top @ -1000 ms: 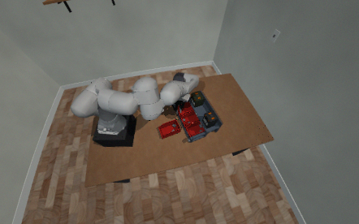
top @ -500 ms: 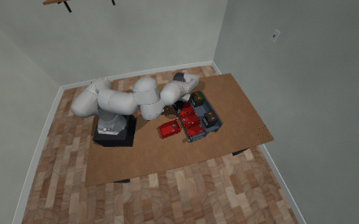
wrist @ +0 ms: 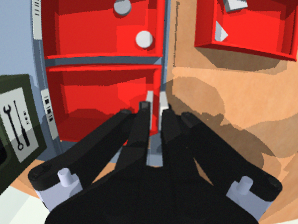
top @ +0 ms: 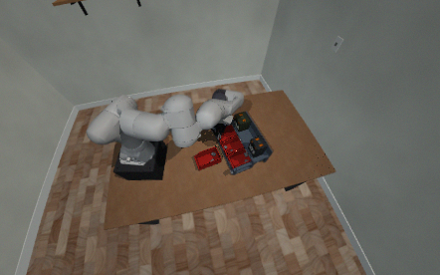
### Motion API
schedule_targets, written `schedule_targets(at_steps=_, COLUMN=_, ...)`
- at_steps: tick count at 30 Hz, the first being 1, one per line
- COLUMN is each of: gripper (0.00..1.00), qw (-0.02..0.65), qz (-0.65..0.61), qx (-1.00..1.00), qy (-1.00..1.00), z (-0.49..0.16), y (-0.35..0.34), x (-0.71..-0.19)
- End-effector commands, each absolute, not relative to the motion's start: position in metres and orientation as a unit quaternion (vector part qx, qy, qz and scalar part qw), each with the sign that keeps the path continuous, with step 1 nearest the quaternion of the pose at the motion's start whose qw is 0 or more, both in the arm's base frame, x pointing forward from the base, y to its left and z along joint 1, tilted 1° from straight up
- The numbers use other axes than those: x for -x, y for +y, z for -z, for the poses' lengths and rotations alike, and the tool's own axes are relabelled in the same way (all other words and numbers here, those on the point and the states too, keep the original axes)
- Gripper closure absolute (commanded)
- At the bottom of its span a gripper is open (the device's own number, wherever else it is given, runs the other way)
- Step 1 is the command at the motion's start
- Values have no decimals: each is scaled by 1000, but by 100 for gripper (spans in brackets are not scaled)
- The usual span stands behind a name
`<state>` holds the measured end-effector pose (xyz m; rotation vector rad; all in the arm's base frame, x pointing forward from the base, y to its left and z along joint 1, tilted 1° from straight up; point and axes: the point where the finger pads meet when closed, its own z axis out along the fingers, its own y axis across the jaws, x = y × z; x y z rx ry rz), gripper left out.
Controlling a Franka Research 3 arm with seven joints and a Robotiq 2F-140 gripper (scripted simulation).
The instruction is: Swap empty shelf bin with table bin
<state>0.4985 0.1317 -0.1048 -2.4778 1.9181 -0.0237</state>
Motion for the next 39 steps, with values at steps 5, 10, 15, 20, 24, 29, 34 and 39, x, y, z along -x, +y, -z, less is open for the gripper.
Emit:
schedule_targets(at_steps=5, gripper=100, qw=5, qz=8, qx=789, qy=614, z=106, y=133, x=-499)
schedule_targets(at_steps=10, gripper=100, qw=5, qz=8, qx=789, qy=614, z=106, y=133, x=-499)
schedule_targets(at_steps=15, gripper=100, qw=5, qz=8, qx=789, qy=614, z=105, y=133, x=-499)
schedule_targets(at_steps=20, gripper=100, qw=5, qz=8, qx=789, qy=614, z=100, y=133, x=-499)
schedule_targets(at_steps=24, gripper=100, qw=5, qz=8, qx=789, qy=614, z=95, y=133, x=-499)
schedule_targets(at_steps=29, gripper=100, qw=5, qz=8, qx=789, qy=614, z=91, y=133, x=-499)
schedule_targets(at_steps=34, gripper=100, qw=5, qz=8, qx=789, qy=614, z=87, y=133, x=-498)
schedule_targets(at_steps=39, gripper=100, qw=5, qz=8, qx=789, qy=614, z=86, y=133, x=-498)
